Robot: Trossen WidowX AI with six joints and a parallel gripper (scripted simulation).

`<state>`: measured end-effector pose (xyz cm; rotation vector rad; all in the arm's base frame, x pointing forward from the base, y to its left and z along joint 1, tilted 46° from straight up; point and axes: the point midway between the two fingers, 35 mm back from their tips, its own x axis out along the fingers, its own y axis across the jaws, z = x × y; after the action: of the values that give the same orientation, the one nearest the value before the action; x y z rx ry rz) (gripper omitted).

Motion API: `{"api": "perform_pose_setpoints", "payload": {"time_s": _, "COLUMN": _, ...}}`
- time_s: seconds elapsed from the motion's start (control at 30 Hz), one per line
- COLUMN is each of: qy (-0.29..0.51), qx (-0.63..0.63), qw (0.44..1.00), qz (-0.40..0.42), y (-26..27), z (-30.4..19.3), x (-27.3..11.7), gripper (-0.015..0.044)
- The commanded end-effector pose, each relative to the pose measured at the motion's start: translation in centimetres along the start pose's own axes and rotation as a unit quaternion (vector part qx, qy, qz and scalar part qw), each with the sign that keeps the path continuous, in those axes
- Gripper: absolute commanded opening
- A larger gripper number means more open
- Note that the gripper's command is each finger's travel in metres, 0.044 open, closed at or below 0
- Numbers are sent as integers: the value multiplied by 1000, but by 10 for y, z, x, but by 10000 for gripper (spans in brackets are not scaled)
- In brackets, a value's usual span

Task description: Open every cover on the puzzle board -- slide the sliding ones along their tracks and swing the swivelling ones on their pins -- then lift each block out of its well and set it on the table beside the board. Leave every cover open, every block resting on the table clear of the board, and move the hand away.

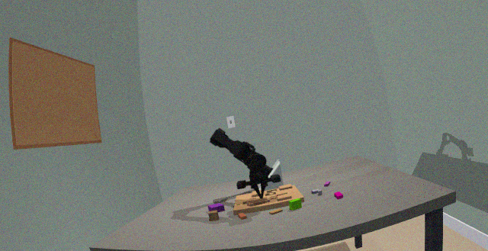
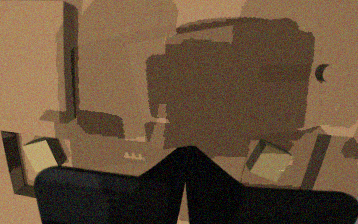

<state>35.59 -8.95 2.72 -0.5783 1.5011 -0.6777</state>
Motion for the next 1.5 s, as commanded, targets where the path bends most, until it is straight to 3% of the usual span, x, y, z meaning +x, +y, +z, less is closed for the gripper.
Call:
{"api": "perform_pose_setpoints", "payload": {"time_s": 0.0, "qy": 2, "qx": 0, "qw": 1000, "qz": 1, "y": 4, "z": 2, "x": 1, "gripper": 0}}
{"api": "perform_pose_setpoints", "payload": {"time_s": 0.53, "qy": 2, "qx": 1, "qw": 1000, "qz": 2, "y": 13, "z": 17, "x": 0, "gripper": 0}}
{"api": "perform_pose_setpoints", "payload": {"time_s": 1.47, "qy": 2, "qx": 1, "qw": 1000, "qz": 3, "y": 15, "z": 20, "x": -36, "gripper": 0}}
